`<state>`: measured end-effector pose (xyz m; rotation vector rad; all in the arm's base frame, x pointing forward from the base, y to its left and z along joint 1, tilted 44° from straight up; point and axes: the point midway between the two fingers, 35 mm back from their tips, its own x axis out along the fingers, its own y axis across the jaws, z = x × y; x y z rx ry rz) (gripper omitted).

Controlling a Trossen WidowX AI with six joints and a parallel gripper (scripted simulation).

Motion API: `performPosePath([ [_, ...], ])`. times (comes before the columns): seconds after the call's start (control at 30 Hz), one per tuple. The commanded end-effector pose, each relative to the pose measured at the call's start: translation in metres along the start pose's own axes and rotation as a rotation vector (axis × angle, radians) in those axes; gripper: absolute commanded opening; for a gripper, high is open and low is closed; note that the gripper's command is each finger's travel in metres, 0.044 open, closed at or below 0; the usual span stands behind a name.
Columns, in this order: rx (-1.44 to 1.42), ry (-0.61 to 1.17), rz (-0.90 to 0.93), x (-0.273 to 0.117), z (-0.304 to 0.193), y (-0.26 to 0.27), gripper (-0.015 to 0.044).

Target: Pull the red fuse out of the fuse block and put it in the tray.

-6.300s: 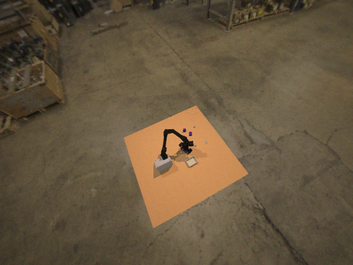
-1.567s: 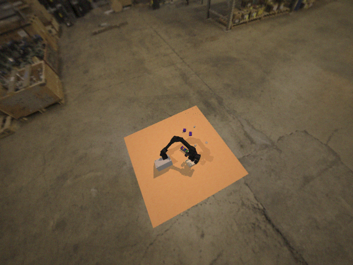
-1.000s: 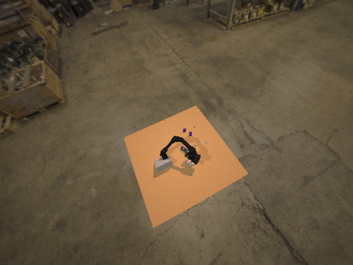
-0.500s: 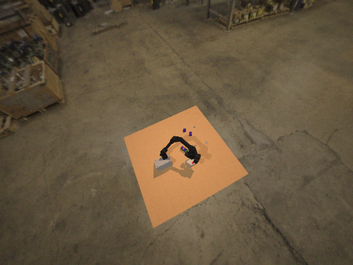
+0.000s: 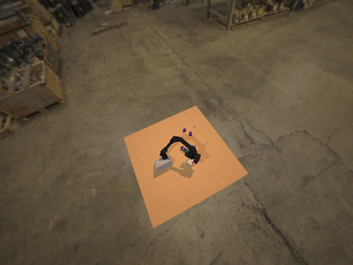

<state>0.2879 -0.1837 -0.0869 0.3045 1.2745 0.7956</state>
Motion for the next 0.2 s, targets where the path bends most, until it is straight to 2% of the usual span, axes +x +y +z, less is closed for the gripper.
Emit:
performPosePath([
  [0.0,0.0,0.0,0.0,0.0001,-0.0001,0.0,0.033],
  [0.17,0.0,0.0,0.0,0.0001,-0.0001,0.0,0.033],
])
